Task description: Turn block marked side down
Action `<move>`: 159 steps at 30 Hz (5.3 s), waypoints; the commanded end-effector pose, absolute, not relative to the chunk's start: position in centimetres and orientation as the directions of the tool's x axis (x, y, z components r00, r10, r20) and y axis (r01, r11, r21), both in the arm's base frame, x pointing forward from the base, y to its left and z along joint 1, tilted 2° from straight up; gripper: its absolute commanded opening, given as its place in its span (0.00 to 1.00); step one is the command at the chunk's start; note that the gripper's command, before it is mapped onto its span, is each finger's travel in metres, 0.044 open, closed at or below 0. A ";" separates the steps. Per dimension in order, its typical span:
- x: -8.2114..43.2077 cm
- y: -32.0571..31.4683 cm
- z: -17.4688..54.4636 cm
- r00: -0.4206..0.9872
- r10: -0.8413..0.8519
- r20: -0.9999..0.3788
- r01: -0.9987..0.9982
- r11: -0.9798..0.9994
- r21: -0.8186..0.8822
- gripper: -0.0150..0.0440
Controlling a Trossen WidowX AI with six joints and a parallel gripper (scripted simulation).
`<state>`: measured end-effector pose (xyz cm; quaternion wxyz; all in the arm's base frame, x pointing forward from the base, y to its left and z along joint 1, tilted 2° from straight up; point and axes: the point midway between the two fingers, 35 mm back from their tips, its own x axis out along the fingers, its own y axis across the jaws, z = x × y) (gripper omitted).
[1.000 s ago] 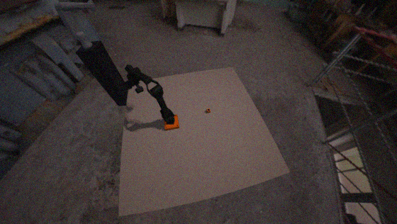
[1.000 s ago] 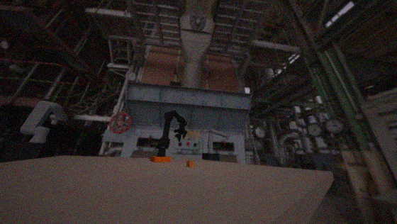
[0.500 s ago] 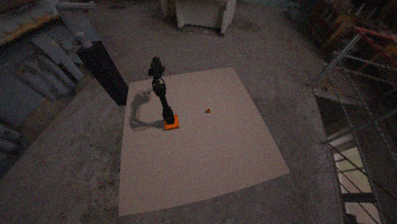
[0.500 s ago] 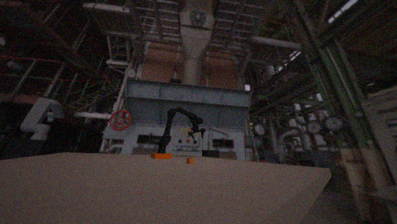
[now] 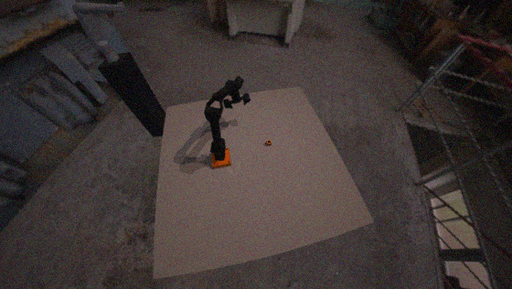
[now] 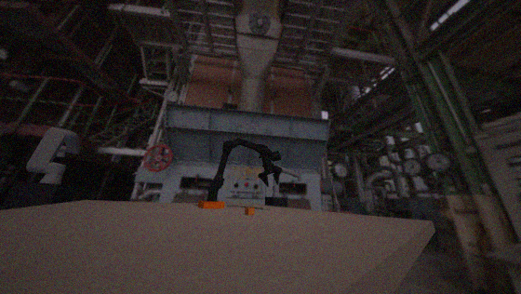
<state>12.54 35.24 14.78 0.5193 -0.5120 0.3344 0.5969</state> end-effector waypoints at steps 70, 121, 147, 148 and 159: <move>34.9 11.4 1.8 0.033 -0.018 -0.999 -0.181 0.983 -0.024 0.60; 35.0 11.6 3.8 0.363 0.042 -0.931 -0.186 0.982 -0.028 0.25; 35.4 11.8 1.9 0.629 0.099 -0.771 -0.187 0.982 -0.026 0.25; 35.5 11.8 1.8 0.640 0.101 -0.762 -0.187 0.982 -0.026 0.25; 35.6 11.8 0.6 0.753 0.126 -0.646 -0.188 0.982 -0.027 0.25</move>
